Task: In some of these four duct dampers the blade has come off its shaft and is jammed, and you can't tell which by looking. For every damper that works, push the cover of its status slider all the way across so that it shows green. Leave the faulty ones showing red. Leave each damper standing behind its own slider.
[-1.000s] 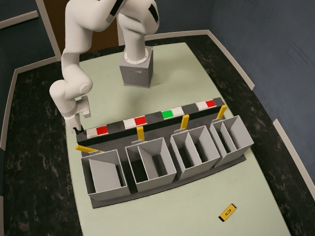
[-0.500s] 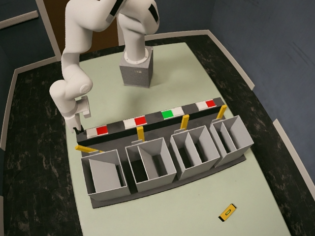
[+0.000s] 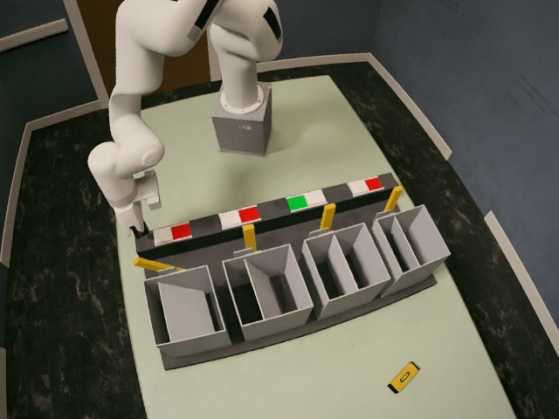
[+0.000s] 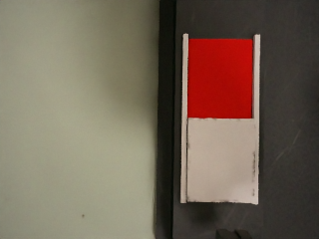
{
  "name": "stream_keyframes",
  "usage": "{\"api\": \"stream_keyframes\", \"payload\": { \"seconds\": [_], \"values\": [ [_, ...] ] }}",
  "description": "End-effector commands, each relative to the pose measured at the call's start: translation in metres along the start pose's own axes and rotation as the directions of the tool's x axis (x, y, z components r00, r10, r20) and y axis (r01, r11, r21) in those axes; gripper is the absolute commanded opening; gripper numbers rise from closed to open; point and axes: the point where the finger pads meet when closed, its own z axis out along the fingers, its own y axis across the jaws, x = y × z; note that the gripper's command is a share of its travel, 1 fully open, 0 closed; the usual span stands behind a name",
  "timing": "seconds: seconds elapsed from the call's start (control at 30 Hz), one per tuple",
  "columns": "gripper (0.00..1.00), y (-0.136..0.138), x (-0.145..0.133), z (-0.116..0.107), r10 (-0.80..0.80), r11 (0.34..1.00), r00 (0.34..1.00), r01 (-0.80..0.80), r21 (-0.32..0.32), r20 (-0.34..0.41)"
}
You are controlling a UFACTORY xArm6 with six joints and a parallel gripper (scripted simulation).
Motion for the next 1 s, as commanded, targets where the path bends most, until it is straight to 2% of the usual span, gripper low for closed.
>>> {"api": "stream_keyframes", "payload": {
  "seconds": [0.0,0.97],
  "values": [
    [0.0,0.001,-0.001,-0.001,0.0,1.0,1.0,0.0,-0.002,0.003],
    [0.0,0.001,-0.001,0.015,0.0,1.0,1.0,0.0,-0.003,0.003]
  ]
}}
